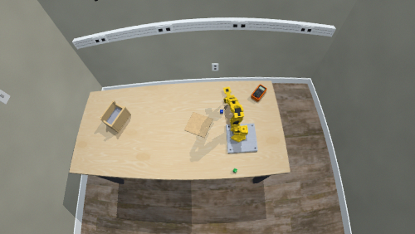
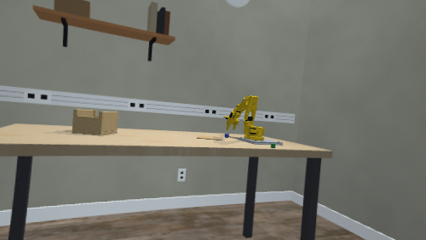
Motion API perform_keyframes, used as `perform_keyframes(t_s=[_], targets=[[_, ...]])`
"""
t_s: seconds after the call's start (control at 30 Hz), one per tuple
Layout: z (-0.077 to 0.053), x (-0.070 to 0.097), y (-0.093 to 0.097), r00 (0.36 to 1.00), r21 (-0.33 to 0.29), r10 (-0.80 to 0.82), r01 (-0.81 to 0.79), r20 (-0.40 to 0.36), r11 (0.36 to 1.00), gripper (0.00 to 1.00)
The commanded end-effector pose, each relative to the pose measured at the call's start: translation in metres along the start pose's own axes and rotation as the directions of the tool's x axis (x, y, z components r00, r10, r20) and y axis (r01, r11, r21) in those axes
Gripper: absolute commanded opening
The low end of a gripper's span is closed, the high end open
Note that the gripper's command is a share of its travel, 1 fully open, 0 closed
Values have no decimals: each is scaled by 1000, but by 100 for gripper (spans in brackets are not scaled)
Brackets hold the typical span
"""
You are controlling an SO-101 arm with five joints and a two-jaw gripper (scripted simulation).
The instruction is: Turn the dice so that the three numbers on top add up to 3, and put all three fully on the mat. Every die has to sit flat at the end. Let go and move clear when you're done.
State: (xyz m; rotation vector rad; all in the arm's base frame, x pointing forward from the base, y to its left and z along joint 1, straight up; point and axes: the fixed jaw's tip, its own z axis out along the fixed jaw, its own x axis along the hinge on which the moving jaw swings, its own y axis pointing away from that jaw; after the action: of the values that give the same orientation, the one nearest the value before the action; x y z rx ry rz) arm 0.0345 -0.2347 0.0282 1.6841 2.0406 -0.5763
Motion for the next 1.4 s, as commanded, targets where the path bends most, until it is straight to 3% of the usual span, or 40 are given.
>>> perform_keyframes(t_s=[0.0,1.37], targets=[[-1,1,-2,999,4,31,-31,11,1000,28],[-1,3,-3,999,8,51,-51,13,999,28]])
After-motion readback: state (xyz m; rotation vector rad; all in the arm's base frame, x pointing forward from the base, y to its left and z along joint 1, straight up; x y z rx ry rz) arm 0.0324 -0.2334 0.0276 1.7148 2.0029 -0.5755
